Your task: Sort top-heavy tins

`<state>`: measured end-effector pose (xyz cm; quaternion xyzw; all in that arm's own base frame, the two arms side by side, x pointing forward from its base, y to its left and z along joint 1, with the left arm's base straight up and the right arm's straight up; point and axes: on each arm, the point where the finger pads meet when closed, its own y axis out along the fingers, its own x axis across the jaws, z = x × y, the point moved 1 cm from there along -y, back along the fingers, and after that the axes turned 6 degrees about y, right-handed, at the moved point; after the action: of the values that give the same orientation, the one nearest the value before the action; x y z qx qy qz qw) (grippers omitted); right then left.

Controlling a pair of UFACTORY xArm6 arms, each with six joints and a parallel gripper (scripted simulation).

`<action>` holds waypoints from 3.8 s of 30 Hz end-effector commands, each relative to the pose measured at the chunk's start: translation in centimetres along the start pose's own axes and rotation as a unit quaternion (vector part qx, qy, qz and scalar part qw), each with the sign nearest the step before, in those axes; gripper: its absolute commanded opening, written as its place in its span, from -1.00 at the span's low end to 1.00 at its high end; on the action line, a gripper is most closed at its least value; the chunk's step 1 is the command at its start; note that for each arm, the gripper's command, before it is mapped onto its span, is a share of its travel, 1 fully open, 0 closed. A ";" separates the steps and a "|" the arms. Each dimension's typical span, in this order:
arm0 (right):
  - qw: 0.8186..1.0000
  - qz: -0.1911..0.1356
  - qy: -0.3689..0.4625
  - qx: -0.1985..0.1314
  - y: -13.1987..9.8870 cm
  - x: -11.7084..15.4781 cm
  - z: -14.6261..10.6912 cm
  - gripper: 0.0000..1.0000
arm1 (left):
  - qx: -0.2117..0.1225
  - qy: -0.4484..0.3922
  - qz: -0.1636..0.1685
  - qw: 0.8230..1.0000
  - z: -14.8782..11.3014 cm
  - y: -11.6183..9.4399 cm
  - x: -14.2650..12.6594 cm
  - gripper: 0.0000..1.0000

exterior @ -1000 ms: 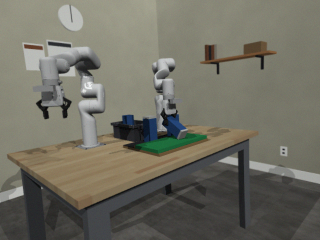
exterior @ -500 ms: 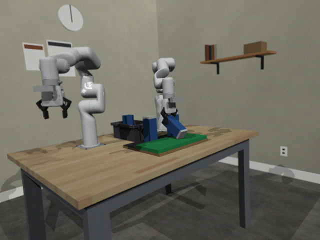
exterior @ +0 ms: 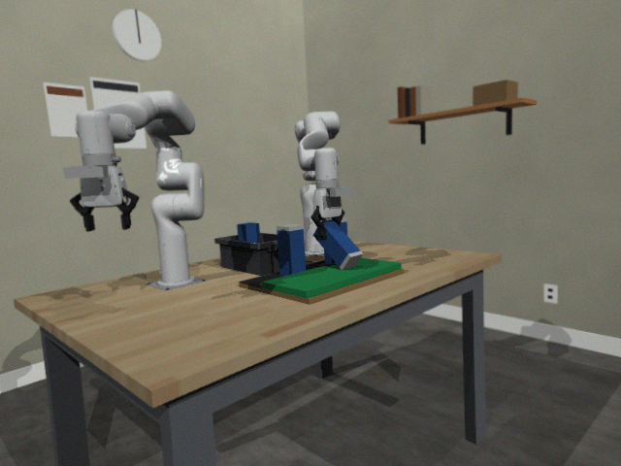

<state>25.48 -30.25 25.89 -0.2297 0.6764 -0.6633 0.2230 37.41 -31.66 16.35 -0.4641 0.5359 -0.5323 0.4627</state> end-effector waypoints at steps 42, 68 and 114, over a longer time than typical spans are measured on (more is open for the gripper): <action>1.000 0.000 0.000 0.002 -0.2 0.0 0.1 1.00 | 0.002 0.001 -0.001 1.000 0.1 -1.7 0.1 0.48; 1.000 0.000 0.000 0.002 -0.2 0.0 0.1 1.00 | 0.002 0.000 -0.001 1.000 0.1 -2.4 0.1 0.48; 1.000 0.000 0.000 0.002 -0.2 0.0 0.1 1.00 | 0.002 0.000 -0.002 1.000 0.1 -2.7 0.1 0.48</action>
<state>25.48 -30.25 25.89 -0.2297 0.6764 -0.6633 0.2230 37.41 -31.66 18.81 -0.4640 0.5362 -0.5323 0.4625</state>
